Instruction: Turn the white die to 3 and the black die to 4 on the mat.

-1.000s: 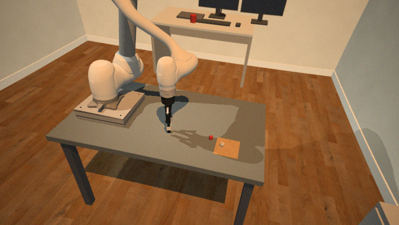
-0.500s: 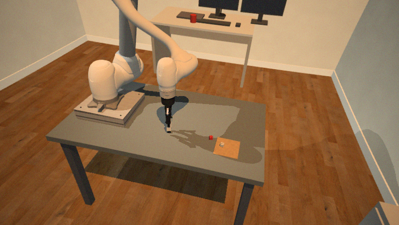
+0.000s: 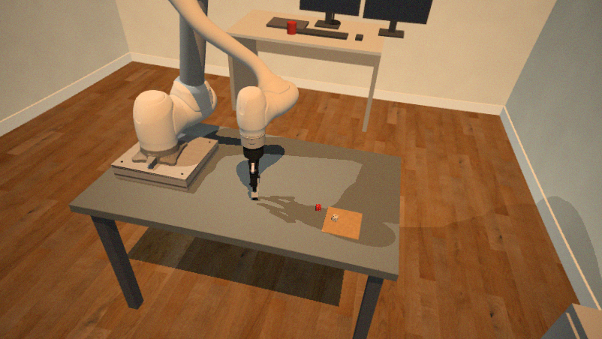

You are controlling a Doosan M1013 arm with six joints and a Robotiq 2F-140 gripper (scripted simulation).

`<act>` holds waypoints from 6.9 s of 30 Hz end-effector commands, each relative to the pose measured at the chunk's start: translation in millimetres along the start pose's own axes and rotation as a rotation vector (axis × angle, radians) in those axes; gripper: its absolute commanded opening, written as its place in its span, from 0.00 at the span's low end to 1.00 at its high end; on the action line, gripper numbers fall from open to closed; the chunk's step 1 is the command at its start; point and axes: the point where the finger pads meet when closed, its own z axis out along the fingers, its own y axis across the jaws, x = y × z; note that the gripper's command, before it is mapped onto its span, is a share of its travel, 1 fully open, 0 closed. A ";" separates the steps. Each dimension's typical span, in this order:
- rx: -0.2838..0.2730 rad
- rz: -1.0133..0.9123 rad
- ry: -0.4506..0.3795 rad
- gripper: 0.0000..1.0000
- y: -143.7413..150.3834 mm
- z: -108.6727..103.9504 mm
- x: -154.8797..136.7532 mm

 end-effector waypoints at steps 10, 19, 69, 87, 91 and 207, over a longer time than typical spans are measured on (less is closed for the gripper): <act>0.003 -0.004 -0.003 0.29 -3.0 2.5 -2.0; 0.003 -0.004 -0.003 0.29 -3.0 2.5 -2.0; 0.003 -0.004 -0.003 0.29 -6.0 2.5 -4.0; 0.003 -0.004 -0.003 0.29 -6.0 2.5 -4.0; 0.003 -0.004 -0.003 0.29 -6.0 2.5 -4.0; 0.003 -0.004 -0.003 0.18 -6.0 28.0 -4.1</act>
